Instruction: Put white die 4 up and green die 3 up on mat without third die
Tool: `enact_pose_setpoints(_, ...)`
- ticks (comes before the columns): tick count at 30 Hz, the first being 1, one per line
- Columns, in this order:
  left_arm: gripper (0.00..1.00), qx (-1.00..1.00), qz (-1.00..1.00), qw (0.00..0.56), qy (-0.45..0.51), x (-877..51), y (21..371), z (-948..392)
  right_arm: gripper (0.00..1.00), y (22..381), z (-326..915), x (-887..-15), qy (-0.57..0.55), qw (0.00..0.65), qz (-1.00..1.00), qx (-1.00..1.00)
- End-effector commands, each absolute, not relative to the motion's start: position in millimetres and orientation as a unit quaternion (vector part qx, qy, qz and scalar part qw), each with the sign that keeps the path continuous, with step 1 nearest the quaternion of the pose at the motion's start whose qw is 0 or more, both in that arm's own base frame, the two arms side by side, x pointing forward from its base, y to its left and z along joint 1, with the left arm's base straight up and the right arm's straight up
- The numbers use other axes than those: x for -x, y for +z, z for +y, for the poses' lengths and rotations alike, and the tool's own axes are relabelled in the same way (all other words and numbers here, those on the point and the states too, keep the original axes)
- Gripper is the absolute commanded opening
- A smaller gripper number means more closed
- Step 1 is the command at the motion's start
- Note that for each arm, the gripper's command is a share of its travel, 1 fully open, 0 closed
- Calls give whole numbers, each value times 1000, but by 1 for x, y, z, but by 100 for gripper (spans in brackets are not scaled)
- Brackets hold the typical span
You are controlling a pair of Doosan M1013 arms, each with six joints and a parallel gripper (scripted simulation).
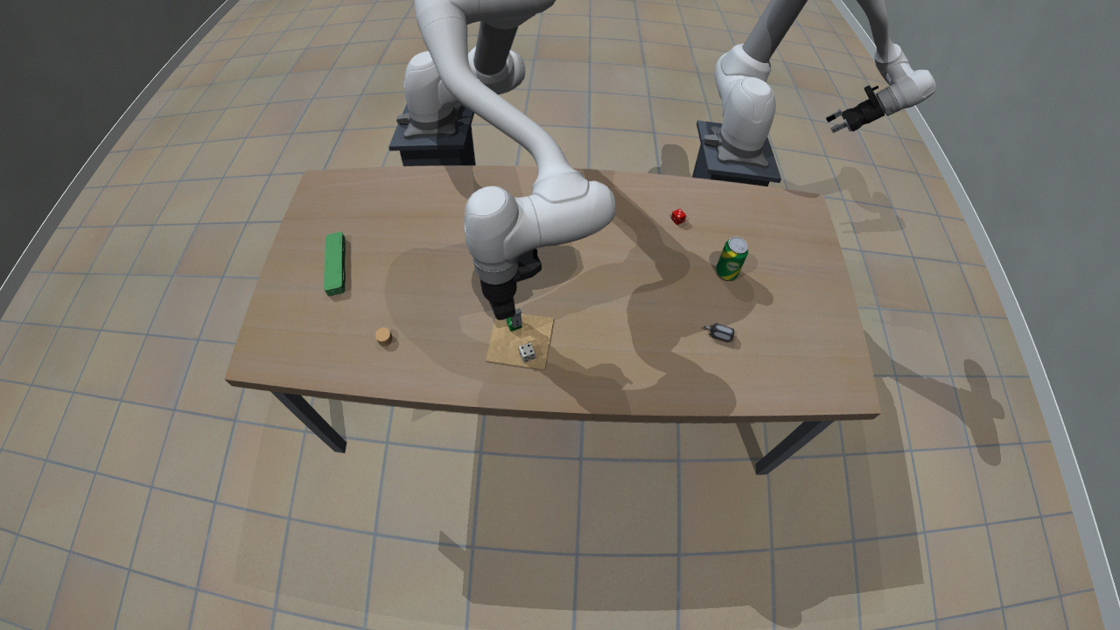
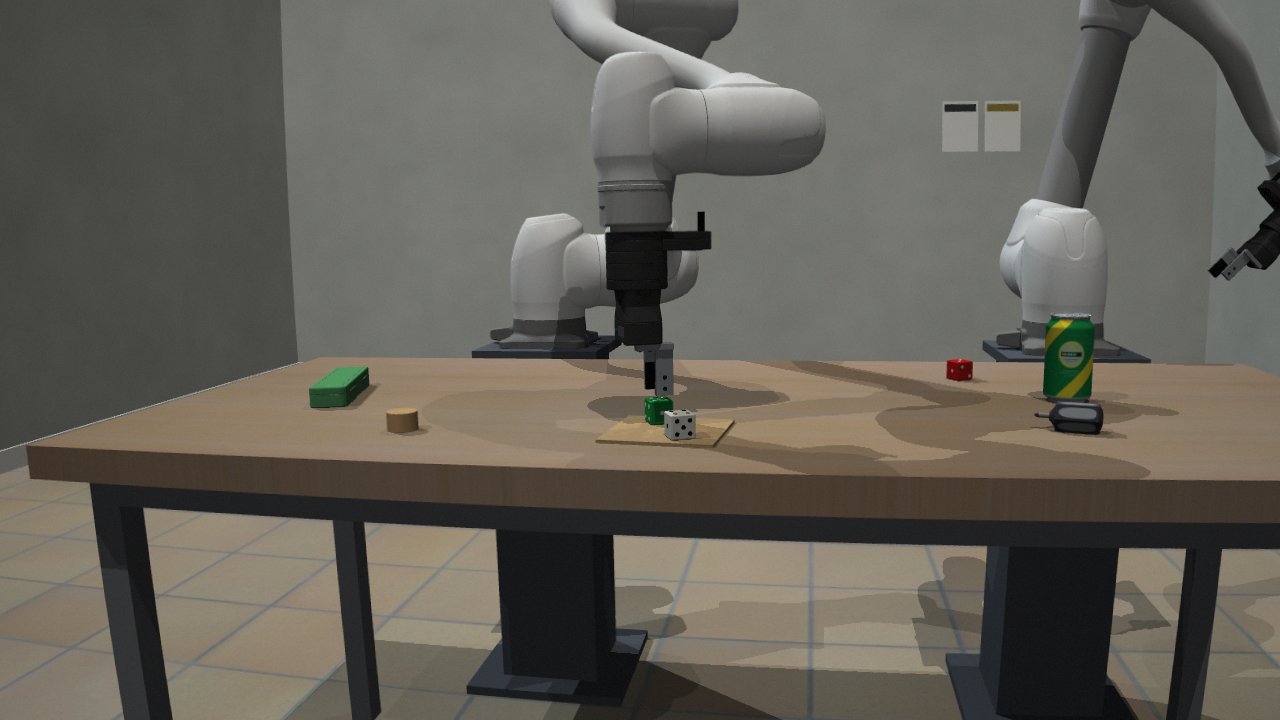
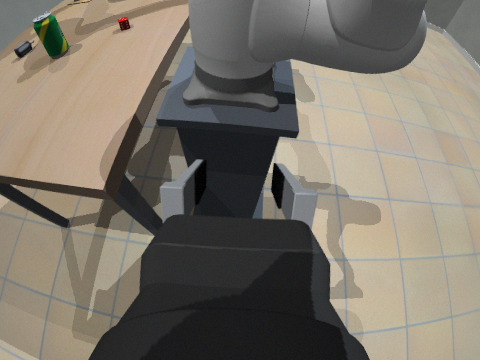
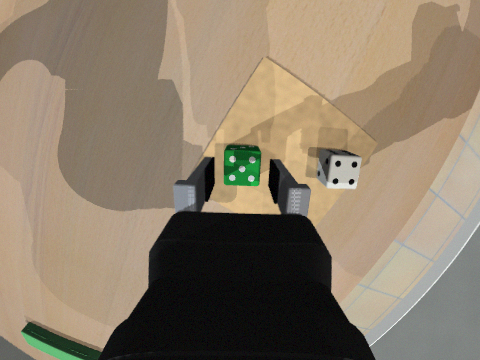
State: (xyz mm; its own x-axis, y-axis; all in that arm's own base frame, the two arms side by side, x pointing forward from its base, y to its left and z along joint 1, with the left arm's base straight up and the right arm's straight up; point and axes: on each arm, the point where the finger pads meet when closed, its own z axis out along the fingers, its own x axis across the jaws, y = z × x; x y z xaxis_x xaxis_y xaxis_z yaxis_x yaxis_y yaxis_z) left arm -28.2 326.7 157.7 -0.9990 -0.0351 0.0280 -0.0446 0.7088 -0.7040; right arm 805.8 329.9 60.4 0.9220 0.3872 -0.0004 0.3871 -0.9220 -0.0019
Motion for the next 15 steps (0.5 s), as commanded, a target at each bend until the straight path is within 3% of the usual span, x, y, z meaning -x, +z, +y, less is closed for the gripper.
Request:
enact_pose_setpoints(1, 100, -23, -924, 11, 383, 32, 159, 323, 87, 60, 327, -806, 0, 0, -195, 981)
enact_pose_setpoints(15, 100, -23, -924, 11, 383, 32, 159, 323, 87, 71, 327, -806, 0, 0, -195, 981)
